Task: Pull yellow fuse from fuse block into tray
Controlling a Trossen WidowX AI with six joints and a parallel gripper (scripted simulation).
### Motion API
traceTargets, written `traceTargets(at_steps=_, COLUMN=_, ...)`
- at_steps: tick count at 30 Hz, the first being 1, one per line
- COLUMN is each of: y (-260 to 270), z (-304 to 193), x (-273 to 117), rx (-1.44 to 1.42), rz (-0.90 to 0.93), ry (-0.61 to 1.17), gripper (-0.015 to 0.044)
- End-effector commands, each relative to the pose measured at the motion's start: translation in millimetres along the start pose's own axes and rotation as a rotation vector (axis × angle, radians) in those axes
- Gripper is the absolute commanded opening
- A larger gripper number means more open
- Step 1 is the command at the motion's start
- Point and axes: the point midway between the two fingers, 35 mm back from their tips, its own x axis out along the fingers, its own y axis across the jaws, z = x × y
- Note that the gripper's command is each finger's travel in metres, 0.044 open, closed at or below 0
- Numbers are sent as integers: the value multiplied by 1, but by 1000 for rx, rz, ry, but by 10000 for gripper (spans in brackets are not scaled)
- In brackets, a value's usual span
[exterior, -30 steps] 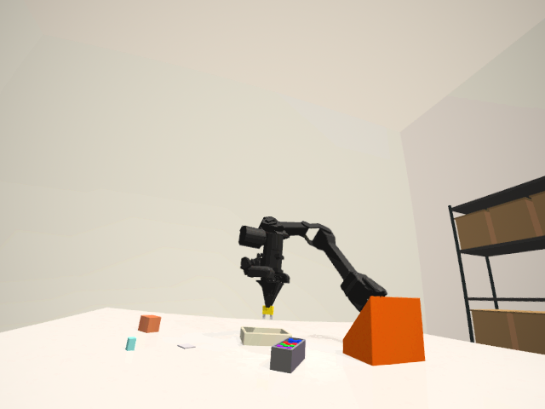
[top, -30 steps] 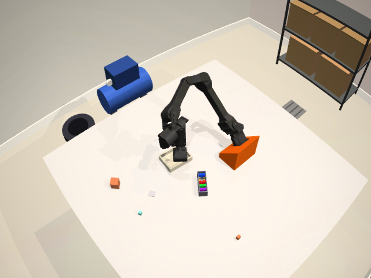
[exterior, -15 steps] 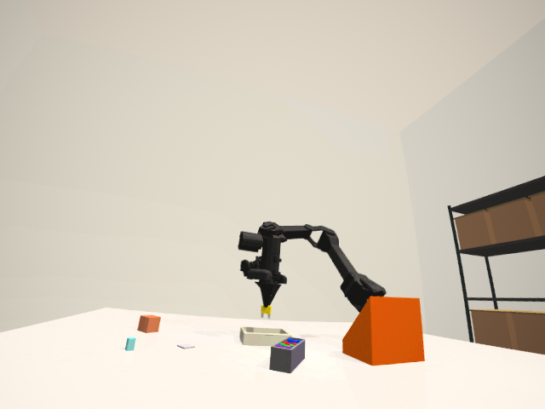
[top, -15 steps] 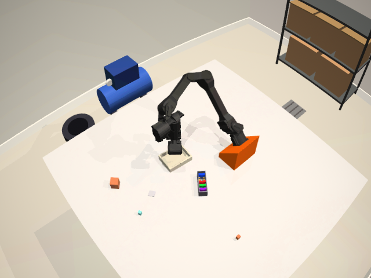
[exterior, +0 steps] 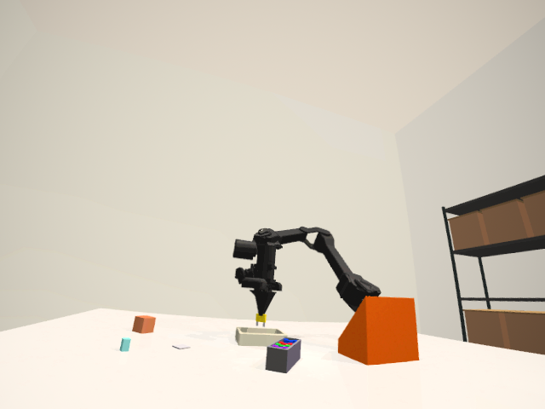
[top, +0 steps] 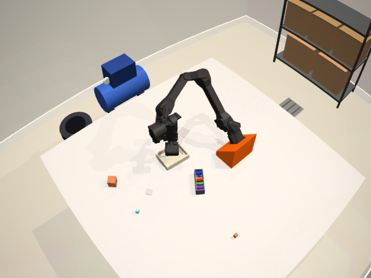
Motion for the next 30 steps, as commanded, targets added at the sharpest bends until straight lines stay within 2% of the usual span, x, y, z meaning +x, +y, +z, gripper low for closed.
traceTargets(at_steps=1, y=-1, z=-1, x=9, rx=-5, rz=-6, ry=2, gripper=0)
traceTargets(at_steps=9, y=-2, z=-1, x=16, rx=-5, rz=-7, ry=1, gripper=0)
traceTargets(at_steps=22, y=-1, z=0, x=11, rx=0, rz=-2, ry=1, gripper=330)
traceTargets(at_steps=26, y=-1, z=-1, x=-22, rx=-5, rz=-5, ry=3, gripper=330)
traceTargets(at_steps=30, y=-1, z=-1, x=-24, rx=-6, rz=-6, ry=3, gripper=330)
